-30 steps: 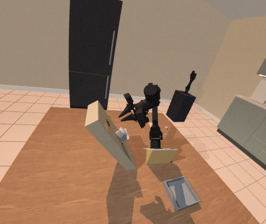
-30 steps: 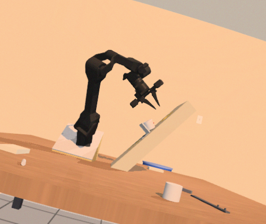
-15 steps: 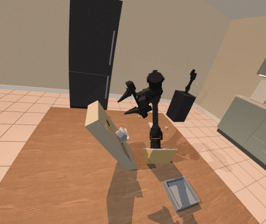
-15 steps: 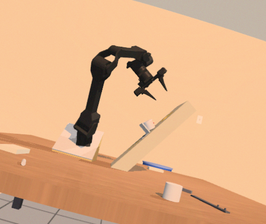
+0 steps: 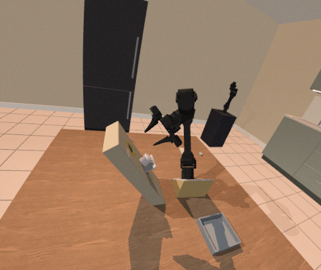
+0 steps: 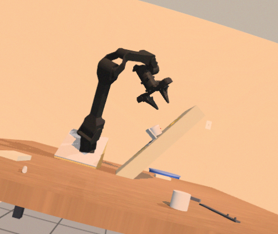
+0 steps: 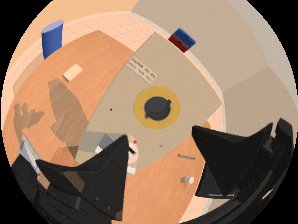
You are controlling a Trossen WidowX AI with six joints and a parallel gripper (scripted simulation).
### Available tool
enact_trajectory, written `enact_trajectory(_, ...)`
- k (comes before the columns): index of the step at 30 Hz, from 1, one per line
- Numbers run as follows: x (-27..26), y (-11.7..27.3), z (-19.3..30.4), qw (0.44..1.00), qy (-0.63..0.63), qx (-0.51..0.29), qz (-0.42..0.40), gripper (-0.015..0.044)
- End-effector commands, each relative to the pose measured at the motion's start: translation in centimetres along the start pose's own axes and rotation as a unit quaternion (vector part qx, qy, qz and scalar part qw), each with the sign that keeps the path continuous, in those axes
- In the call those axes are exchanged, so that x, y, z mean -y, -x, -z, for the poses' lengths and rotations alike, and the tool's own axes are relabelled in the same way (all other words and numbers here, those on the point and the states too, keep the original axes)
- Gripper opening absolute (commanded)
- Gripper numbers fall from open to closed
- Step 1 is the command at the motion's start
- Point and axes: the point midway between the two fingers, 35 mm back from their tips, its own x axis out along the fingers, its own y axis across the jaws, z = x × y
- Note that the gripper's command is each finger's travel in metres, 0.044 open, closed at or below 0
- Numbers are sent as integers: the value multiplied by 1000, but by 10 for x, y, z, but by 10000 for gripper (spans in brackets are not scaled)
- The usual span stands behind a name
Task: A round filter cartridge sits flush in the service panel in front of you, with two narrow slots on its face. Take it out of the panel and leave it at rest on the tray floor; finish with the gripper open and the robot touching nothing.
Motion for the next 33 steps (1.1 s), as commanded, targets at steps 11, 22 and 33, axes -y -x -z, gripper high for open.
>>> enact_trajectory(11, -41, -27, 53, 913, -387, -123, -41, 305)
enact_trajectory(22, -43, -39, 54, 913, -387, -123, -42, 305)
enact_trajectory(33, -46, -56, 57, 913, -387, -122, -42, 305)
